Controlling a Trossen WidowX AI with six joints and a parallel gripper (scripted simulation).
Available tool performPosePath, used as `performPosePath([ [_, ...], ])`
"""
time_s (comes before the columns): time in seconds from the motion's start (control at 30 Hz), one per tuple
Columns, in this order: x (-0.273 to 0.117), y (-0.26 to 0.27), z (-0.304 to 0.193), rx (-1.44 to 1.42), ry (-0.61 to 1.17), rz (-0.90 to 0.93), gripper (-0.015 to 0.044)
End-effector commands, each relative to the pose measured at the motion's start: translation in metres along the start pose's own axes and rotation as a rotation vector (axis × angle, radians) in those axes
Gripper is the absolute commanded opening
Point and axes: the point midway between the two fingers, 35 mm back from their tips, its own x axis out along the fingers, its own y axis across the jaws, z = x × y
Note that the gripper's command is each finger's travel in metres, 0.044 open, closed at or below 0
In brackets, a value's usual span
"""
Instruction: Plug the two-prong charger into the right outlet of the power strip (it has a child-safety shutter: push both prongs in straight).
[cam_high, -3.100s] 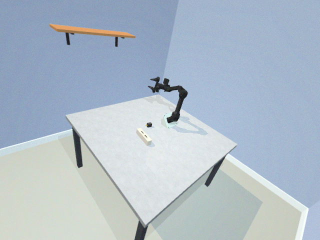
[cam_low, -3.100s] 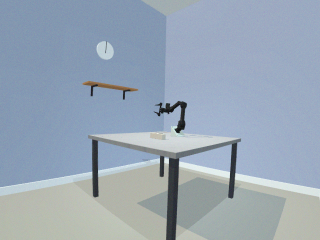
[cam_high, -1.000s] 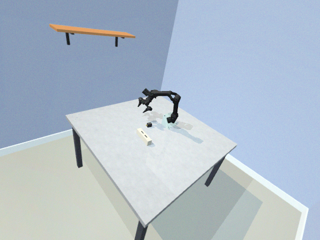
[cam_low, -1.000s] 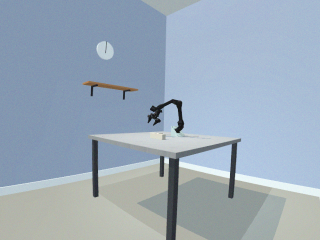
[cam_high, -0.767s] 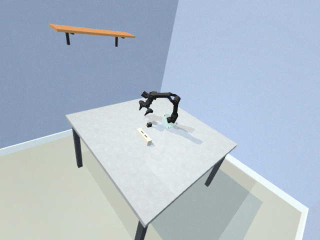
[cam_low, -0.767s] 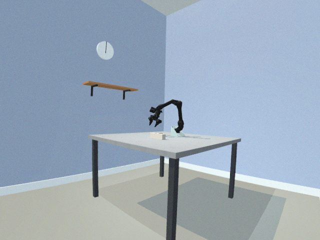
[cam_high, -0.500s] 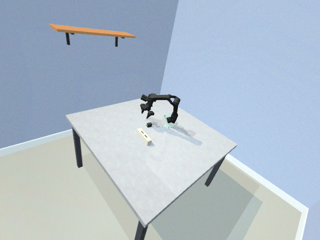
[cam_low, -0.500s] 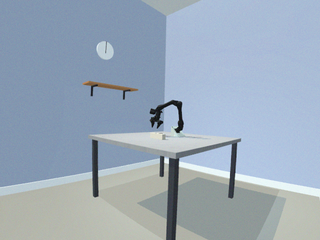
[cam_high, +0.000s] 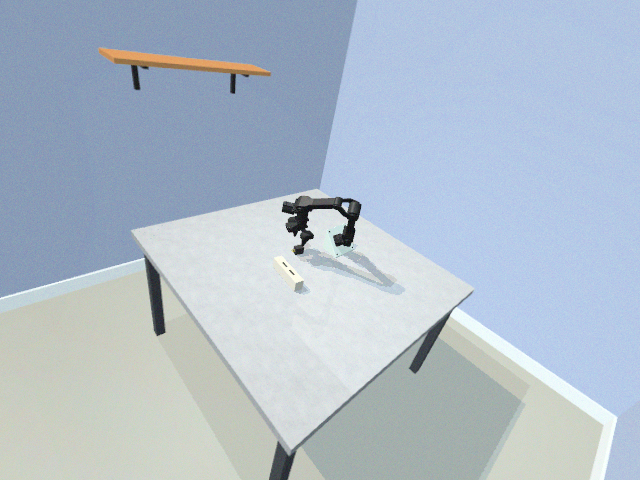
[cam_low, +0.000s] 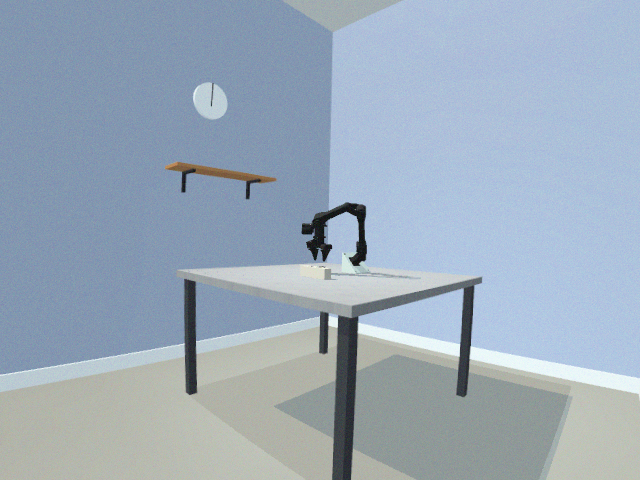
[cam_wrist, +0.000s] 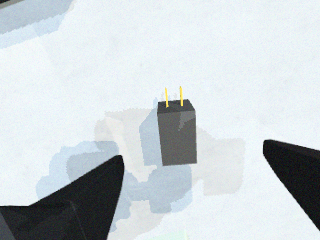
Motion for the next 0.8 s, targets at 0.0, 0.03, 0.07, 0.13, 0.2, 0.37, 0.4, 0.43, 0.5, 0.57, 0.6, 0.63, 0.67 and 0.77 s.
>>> performPosePath([
  [0.0,0.003,0.006,-0.006,0.026,0.037,0.002,0.0440],
  [0.03,0.003,0.006,-0.006,0.026,0.037,0.002,0.0440],
  [0.07,0.003,0.006,-0.006,0.026,0.037,0.002,0.0440],
  [0.13,0.003,0.006,-0.006,0.026,0.037,0.002,0.0440],
  [0.2,0.005,0.006,-0.006,0.026,0.037,0.002,0.0440],
  [0.37,0.013,0.006,-0.006,0.026,0.036,0.002,0.0440],
  [0.4,0.015,0.006,-0.006,0.026,0.036,0.002,0.0440],
  [0.43,0.017,0.006,-0.006,0.026,0.036,0.002,0.0440],
  [0.5,0.018,0.007,-0.006,0.026,0.036,0.002,0.0440],
  [0.57,0.019,0.007,-0.006,0.026,0.036,0.002,0.0440],
  [0.6,0.020,0.007,-0.006,0.026,0.036,0.002,0.0440],
  [0.63,0.021,0.007,-0.005,0.026,0.036,0.002,0.0440],
  [0.67,0.023,0.006,-0.005,0.026,0.036,0.002,0.0440],
  [0.77,0.028,0.006,-0.005,0.026,0.036,0.002,0.0440],
])
